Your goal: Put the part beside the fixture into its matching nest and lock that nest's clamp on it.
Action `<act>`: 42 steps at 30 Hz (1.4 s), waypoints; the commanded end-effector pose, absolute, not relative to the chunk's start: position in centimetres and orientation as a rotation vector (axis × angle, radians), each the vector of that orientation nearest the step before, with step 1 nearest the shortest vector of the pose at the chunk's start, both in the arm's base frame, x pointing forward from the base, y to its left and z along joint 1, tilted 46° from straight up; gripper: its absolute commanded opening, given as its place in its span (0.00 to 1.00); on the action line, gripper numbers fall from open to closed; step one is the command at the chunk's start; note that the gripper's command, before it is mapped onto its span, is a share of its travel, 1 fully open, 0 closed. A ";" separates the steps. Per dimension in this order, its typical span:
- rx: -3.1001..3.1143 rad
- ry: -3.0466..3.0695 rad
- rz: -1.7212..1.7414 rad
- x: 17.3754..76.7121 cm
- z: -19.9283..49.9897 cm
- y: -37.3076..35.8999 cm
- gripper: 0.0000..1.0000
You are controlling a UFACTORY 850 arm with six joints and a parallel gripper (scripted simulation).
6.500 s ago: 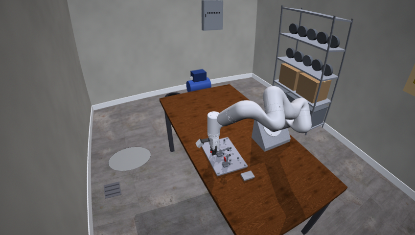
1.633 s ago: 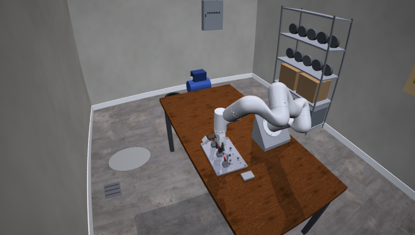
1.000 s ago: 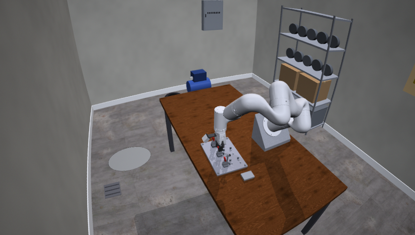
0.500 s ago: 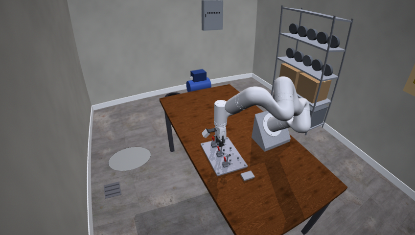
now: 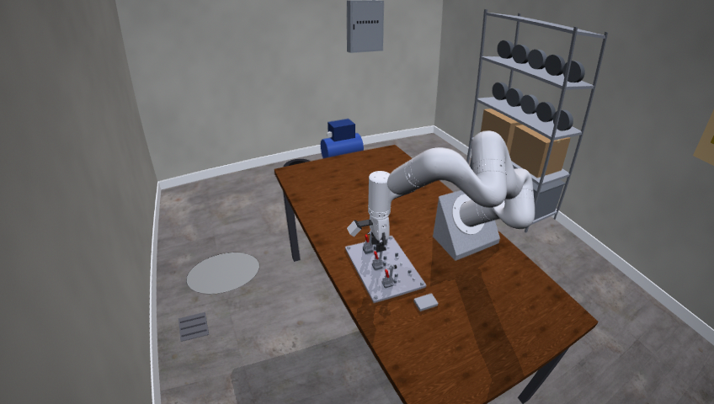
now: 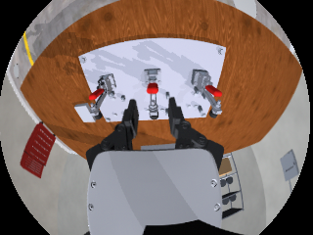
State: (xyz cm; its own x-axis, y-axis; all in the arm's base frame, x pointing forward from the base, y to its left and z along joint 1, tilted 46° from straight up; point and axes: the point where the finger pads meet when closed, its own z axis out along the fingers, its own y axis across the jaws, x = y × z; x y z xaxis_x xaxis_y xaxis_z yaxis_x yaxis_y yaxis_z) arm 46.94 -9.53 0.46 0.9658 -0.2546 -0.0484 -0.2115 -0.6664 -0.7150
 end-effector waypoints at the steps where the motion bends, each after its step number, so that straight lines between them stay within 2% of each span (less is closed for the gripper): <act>1: -2.322 0.325 -0.073 47.0 0.5 -9.6 0.47; 2: -2.322 0.325 -0.073 47.0 0.5 -9.6 1.00; 24: -2.322 0.325 -0.073 46.0 5.2 -14.3 1.00; 42: -2.322 0.325 -0.073 45.6 6.6 -12.9 1.00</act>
State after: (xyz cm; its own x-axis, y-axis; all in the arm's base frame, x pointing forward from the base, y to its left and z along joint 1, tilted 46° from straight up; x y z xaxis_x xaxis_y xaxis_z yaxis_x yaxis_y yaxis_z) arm 45.72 -13.60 5.86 0.9658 -0.2546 -0.0486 -0.2116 -0.6662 -0.7151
